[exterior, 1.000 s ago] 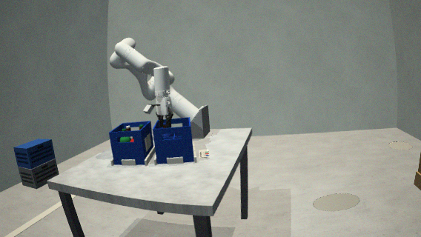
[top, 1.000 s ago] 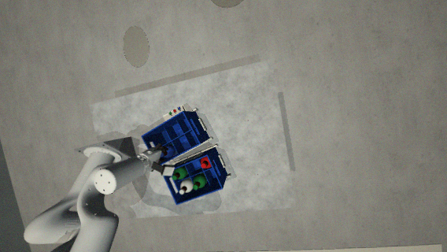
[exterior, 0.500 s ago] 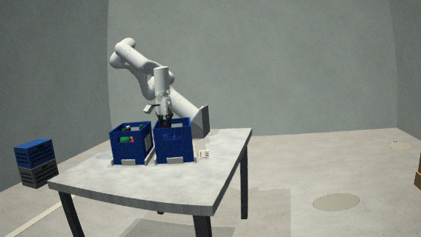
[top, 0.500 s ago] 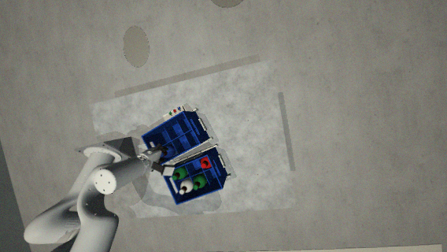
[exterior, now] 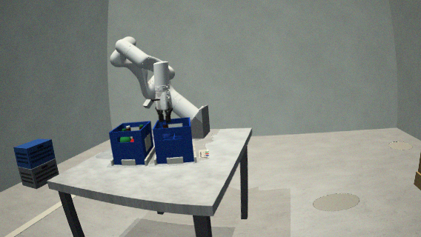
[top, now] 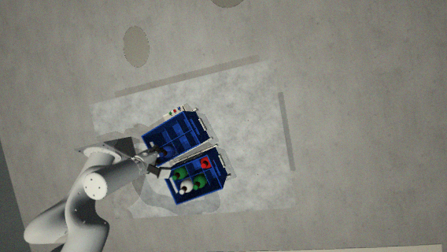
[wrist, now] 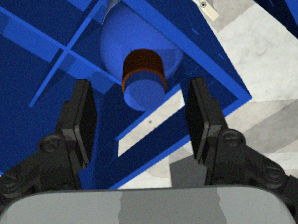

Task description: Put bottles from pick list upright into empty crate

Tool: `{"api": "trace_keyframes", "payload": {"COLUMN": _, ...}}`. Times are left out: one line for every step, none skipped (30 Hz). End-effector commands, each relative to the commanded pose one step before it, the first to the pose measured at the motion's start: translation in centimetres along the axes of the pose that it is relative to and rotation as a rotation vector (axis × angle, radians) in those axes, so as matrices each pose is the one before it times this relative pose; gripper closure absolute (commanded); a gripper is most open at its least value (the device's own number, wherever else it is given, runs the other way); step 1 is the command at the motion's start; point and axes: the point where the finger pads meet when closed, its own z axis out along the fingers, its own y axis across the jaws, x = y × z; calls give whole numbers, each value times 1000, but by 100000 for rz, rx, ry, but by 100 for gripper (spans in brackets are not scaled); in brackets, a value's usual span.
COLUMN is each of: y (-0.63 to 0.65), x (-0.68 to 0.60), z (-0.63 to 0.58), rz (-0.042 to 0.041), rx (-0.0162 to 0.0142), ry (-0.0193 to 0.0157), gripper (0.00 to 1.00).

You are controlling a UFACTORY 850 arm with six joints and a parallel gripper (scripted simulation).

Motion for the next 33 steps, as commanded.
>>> {"api": "trace_keyframes", "payload": {"y": -49, "x": 51, "z": -918, "rz": 85, "rx": 141, "ry": 73, "gripper": 35}}
{"api": "trace_keyframes", "payload": {"y": 0, "x": 0, "z": -267, "rz": 0, "rx": 1, "ry": 0, "gripper": 35}}
{"api": "trace_keyframes", "payload": {"y": 0, "x": 0, "z": -267, "rz": 0, "rx": 1, "ry": 0, "gripper": 35}}
{"api": "trace_keyframes", "payload": {"y": 0, "x": 0, "z": -267, "rz": 0, "rx": 1, "ry": 0, "gripper": 35}}
{"api": "trace_keyframes", "payload": {"y": 0, "x": 0, "z": -267, "rz": 0, "rx": 1, "ry": 0, "gripper": 35}}
{"api": "trace_keyframes", "payload": {"y": 0, "x": 0, "z": -267, "rz": 0, "rx": 1, "ry": 0, "gripper": 35}}
{"api": "trace_keyframes", "payload": {"y": 0, "x": 0, "z": -267, "rz": 0, "rx": 1, "ry": 0, "gripper": 35}}
{"api": "trace_keyframes", "payload": {"y": 0, "x": 0, "z": -267, "rz": 0, "rx": 1, "ry": 0, "gripper": 35}}
{"api": "trace_keyframes", "payload": {"y": 0, "x": 0, "z": -267, "rz": 0, "rx": 1, "ry": 0, "gripper": 35}}
{"api": "trace_keyframes", "payload": {"y": 0, "x": 0, "z": -267, "rz": 0, "rx": 1, "ry": 0, "gripper": 35}}
{"api": "trace_keyframes", "payload": {"y": 0, "x": 0, "z": -267, "rz": 0, "rx": 1, "ry": 0, "gripper": 35}}
{"api": "trace_keyframes", "payload": {"y": 0, "x": 0, "z": 0, "rz": 0, "rx": 0, "ry": 0, "gripper": 35}}
{"api": "trace_keyframes", "payload": {"y": 0, "x": 0, "z": 0, "rz": 0, "rx": 0, "ry": 0, "gripper": 35}}
{"api": "trace_keyframes", "payload": {"y": 0, "x": 0, "z": -267, "rz": 0, "rx": 0, "ry": 0, "gripper": 35}}
{"api": "trace_keyframes", "payload": {"y": 0, "x": 0, "z": -267, "rz": 0, "rx": 1, "ry": 0, "gripper": 35}}
{"api": "trace_keyframes", "payload": {"y": 0, "x": 0, "z": -267, "rz": 0, "rx": 1, "ry": 0, "gripper": 35}}
{"api": "trace_keyframes", "payload": {"y": 0, "x": 0, "z": -267, "rz": 0, "rx": 1, "ry": 0, "gripper": 35}}
{"api": "trace_keyframes", "payload": {"y": 0, "x": 0, "z": -267, "rz": 0, "rx": 1, "ry": 0, "gripper": 35}}
{"api": "trace_keyframes", "payload": {"y": 0, "x": 0, "z": -267, "rz": 0, "rx": 1, "ry": 0, "gripper": 35}}
{"api": "trace_keyframes", "payload": {"y": 0, "x": 0, "z": -267, "rz": 0, "rx": 1, "ry": 0, "gripper": 35}}
{"api": "trace_keyframes", "payload": {"y": 0, "x": 0, "z": -234, "rz": 0, "rx": 0, "ry": 0, "gripper": 35}}
{"api": "trace_keyframes", "payload": {"y": 0, "x": 0, "z": 0, "rz": 0, "rx": 0, "ry": 0, "gripper": 35}}
{"api": "trace_keyframes", "payload": {"y": 1, "x": -3, "z": 9, "rz": 0, "rx": 3, "ry": 0, "gripper": 35}}
{"api": "trace_keyframes", "payload": {"y": -1, "x": 2, "z": -5, "rz": 1, "rx": -2, "ry": 1, "gripper": 35}}
{"api": "trace_keyframes", "payload": {"y": -186, "x": 356, "z": -4, "rz": 0, "rx": -1, "ry": 0, "gripper": 35}}
{"api": "trace_keyframes", "payload": {"y": -73, "x": 495, "z": 0, "rz": 0, "rx": 0, "ry": 1, "gripper": 35}}
{"api": "trace_keyframes", "payload": {"y": -73, "x": 495, "z": 0, "rz": 0, "rx": 0, "ry": 1, "gripper": 35}}
{"api": "trace_keyframes", "payload": {"y": -73, "x": 495, "z": 0, "rz": 0, "rx": 0, "ry": 1, "gripper": 35}}
{"api": "trace_keyframes", "payload": {"y": 0, "x": 0, "z": 0, "rz": 0, "rx": 0, "ry": 0, "gripper": 35}}
{"api": "trace_keyframes", "payload": {"y": 0, "x": 0, "z": 0, "rz": 0, "rx": 0, "ry": 0, "gripper": 35}}
{"api": "trace_keyframes", "payload": {"y": -74, "x": 495, "z": 0, "rz": 0, "rx": -1, "ry": 1, "gripper": 35}}
{"api": "trace_keyframes", "payload": {"y": -73, "x": 495, "z": 0, "rz": 0, "rx": 0, "ry": 1, "gripper": 35}}
{"api": "trace_keyframes", "payload": {"y": -73, "x": 495, "z": 0, "rz": 0, "rx": 0, "ry": 1, "gripper": 35}}
